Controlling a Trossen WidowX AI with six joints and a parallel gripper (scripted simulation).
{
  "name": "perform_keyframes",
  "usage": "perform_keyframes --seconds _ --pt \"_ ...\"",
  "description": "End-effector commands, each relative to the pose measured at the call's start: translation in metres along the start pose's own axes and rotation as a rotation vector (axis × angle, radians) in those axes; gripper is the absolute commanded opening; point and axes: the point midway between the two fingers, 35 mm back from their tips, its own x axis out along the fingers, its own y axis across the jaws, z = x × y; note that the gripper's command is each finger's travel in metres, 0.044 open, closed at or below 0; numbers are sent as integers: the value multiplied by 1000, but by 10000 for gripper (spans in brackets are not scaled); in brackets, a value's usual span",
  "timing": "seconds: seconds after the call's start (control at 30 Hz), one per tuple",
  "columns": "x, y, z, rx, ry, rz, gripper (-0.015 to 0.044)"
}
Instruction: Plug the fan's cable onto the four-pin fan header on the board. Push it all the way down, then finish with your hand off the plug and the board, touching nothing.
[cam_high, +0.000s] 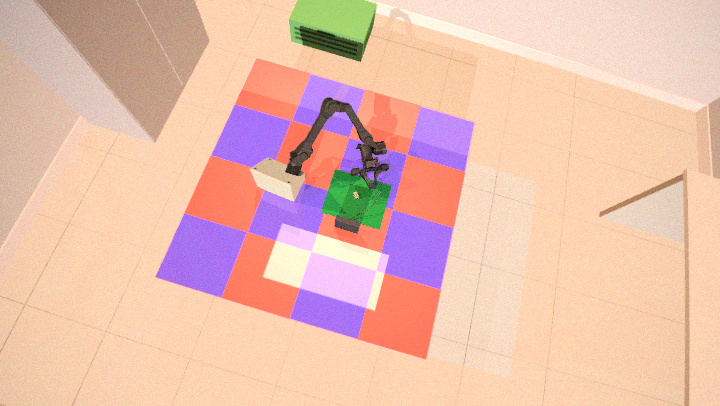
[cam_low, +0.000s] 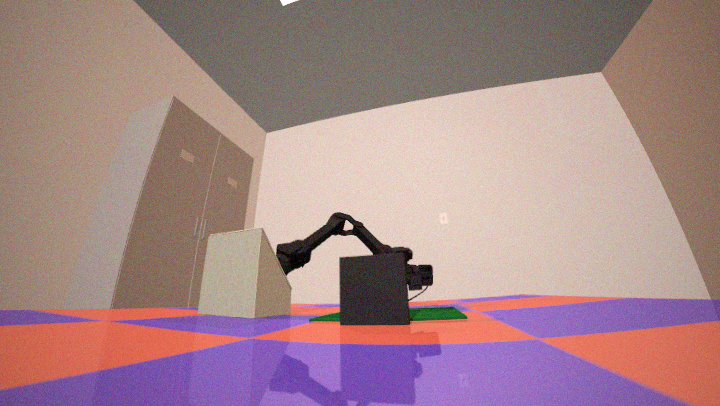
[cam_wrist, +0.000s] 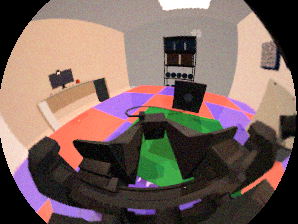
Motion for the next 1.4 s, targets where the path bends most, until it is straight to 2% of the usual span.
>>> perform_keyframes --seconds 0.0,0.5,1.37 --pt "0 0 1 -4 5 -1 0" --pt "-1 0 5 0 1 0 0" --pt "4 0 -16 4 0 1 0"
